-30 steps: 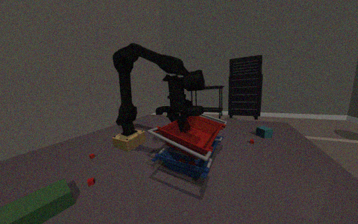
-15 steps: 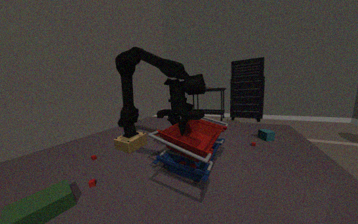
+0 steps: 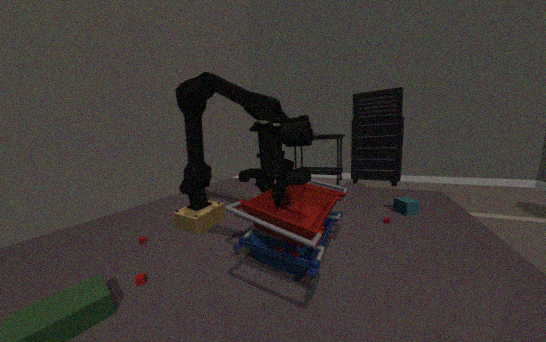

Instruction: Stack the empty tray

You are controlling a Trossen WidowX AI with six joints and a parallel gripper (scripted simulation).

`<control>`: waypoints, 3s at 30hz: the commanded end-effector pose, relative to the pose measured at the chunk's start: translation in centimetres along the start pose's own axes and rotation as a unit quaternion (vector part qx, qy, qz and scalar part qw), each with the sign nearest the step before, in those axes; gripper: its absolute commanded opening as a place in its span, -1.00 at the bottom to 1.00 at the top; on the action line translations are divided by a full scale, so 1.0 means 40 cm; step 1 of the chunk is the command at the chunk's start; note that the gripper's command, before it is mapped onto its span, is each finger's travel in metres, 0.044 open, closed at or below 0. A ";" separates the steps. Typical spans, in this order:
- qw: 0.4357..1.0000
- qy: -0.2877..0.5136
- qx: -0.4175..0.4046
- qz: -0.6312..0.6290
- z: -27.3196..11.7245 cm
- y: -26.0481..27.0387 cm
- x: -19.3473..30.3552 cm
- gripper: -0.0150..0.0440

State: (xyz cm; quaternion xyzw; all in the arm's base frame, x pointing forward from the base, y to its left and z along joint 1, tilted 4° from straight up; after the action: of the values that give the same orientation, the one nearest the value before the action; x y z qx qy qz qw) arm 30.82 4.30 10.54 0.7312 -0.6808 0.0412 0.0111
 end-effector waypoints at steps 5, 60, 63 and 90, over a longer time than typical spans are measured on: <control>1.000 0.000 -0.009 -0.002 0.023 0.014 0.000 -0.49; 1.000 0.000 -0.009 -0.002 0.026 0.015 0.000 -0.49; 1.000 0.000 -0.009 -0.002 0.026 0.015 0.000 -0.49; 1.000 0.000 -0.009 -0.002 0.045 0.020 0.000 -0.49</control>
State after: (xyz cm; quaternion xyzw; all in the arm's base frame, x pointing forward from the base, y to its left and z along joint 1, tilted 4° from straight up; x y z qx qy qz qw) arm 30.64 4.19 9.28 0.7308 -0.6811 0.0449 0.0067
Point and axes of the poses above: the point midway between the two fingers, 35 mm back from their tips, its own z axis out along the fingers, its own y axis across the jaws, x = y × z, the point moved 3 cm from there along -z, back along the fingers
